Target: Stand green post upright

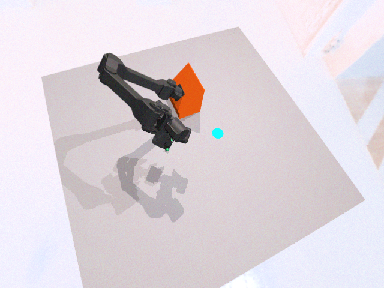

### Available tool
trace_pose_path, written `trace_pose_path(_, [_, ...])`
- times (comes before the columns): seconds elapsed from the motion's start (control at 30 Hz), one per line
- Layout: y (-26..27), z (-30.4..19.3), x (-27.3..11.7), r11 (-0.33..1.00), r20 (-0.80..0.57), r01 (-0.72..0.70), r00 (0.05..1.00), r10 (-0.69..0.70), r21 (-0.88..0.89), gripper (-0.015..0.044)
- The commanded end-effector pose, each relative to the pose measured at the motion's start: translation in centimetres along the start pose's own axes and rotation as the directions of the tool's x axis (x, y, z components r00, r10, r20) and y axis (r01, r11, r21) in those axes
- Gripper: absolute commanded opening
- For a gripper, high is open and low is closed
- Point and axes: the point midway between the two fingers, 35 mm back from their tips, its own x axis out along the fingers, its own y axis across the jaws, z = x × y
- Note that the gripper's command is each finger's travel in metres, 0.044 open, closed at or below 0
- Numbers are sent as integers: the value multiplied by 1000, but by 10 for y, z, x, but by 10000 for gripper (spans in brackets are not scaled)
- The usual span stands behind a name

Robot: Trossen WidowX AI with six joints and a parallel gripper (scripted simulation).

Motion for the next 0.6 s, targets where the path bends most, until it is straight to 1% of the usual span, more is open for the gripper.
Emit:
trace_pose_path(0.0, [-9,1,8,999,-21,47,999,-47,23,233])
trace_pose_path(0.1, [-8,1,16,999,-24,45,999,-44,23,233])
trace_pose_path(0.23, [-4,2,63,999,-30,37,999,-36,25,233])
trace_pose_path(0.4, [-14,0,119,999,-18,47,999,-47,25,233])
trace_pose_path(0.53, [-16,-1,126,998,-16,51,999,-51,24,233])
trace_pose_path(0.57, [-16,-1,126,998,-16,51,999,-51,24,206])
